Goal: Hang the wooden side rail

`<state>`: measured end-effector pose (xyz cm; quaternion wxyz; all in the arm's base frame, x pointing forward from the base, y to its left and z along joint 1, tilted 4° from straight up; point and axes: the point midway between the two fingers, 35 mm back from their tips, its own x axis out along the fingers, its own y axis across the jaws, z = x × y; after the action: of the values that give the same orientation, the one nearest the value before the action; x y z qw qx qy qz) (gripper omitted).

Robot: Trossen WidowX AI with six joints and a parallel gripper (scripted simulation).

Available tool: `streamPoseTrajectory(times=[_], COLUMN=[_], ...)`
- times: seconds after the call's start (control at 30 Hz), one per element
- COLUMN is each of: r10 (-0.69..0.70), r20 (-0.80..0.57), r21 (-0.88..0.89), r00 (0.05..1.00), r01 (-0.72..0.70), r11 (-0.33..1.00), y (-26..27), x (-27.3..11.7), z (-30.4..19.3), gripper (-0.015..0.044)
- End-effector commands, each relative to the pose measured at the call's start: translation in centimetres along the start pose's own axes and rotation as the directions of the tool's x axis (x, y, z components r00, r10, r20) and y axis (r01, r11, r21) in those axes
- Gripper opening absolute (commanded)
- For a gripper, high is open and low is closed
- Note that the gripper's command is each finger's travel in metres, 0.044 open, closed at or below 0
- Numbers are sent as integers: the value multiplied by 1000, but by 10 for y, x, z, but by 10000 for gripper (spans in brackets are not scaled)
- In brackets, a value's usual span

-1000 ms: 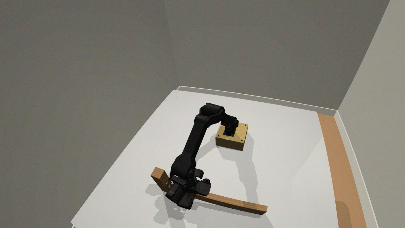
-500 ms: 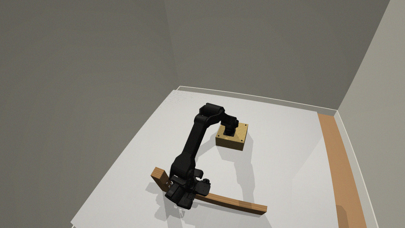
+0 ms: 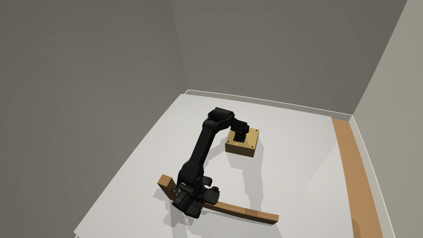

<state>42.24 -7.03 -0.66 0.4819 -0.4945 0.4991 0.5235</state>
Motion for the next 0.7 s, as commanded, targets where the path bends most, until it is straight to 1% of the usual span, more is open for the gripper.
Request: streamPoseTrajectory(times=[0.0,0.67], r10=[-8,-8], r20=[-6,-6], r21=[1,1], r00=[1000,1000], r01=[8,8], r11=[1000,1000], y=[-1,-1], x=[-1,-1], z=[-3,-5], gripper=[0,0])
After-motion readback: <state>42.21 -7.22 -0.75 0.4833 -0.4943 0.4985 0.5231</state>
